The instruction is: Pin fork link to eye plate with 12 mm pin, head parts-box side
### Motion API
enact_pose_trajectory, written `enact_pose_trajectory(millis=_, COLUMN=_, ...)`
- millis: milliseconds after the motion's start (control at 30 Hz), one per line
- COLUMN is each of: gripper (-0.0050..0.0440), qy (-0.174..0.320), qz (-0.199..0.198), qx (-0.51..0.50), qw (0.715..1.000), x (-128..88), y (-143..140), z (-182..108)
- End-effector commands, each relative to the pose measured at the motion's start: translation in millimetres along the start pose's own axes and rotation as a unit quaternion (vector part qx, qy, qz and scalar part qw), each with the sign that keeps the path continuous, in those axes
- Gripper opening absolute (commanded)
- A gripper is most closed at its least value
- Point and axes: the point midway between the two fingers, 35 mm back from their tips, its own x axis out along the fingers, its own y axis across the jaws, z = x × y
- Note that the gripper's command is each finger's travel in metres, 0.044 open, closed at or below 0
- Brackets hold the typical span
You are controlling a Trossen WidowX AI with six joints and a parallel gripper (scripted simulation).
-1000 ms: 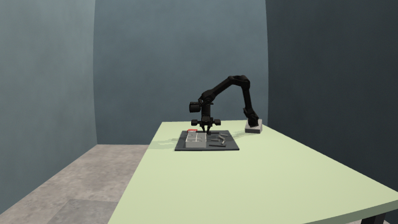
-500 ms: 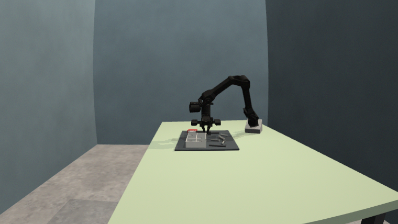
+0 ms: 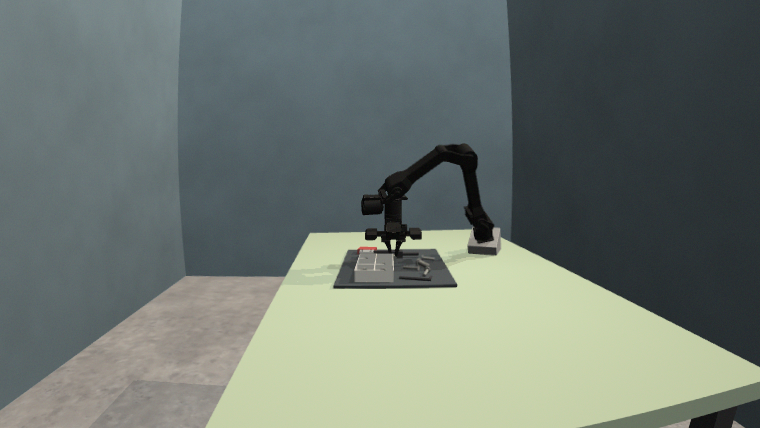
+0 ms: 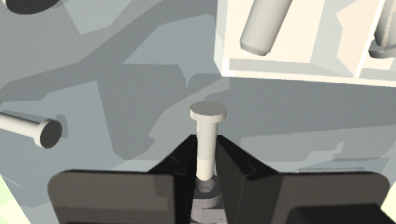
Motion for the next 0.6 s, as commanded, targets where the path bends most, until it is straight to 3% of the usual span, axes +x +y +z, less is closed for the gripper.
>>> enact_pose_trajectory(millis=0, gripper=-0.005, qy=-0.004, qz=-0.023, qx=-0.009, qw=1.0, x=-14.3, y=-6.5, z=6.6)
enact_pose_trajectory(millis=567, gripper=-0.005, qy=-0.004, qz=-0.019, qx=-0.009, qw=1.0, x=-12.2, y=-4.6, z=2.0)
